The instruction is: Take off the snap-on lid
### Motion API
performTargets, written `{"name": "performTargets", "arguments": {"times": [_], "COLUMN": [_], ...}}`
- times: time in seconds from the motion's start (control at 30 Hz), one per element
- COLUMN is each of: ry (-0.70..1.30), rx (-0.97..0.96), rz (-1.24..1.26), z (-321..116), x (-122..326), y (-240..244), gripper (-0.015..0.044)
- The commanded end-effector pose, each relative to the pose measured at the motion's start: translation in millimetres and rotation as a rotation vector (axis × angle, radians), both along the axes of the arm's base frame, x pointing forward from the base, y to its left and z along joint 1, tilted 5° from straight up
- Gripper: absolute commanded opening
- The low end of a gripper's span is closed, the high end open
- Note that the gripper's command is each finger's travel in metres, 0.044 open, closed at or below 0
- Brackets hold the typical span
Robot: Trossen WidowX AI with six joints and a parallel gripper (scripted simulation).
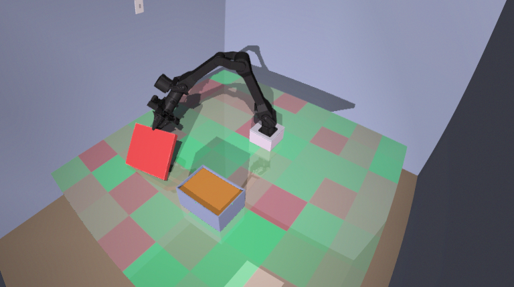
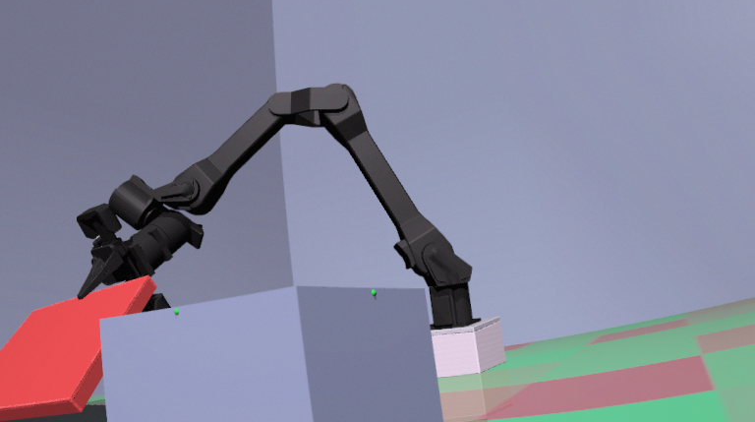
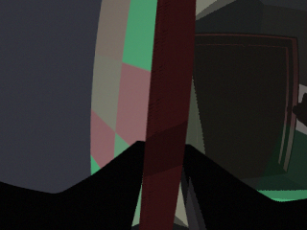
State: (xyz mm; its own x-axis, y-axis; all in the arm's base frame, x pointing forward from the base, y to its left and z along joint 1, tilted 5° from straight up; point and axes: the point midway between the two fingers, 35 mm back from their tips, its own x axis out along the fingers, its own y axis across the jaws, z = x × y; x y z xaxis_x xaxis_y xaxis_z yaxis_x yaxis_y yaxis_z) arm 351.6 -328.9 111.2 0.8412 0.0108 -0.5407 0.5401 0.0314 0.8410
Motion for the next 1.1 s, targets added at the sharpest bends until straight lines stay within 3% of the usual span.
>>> {"name": "performTargets", "arguments": {"times": [0.0,1.07], "ry": [0.037,0.037], "rx": [0.037,0.038], "rz": [-0.009,-0.009], "z": [-22,-48], "x": [0,2], "y": [4,5], "gripper": [0.0000,0.0000]}}
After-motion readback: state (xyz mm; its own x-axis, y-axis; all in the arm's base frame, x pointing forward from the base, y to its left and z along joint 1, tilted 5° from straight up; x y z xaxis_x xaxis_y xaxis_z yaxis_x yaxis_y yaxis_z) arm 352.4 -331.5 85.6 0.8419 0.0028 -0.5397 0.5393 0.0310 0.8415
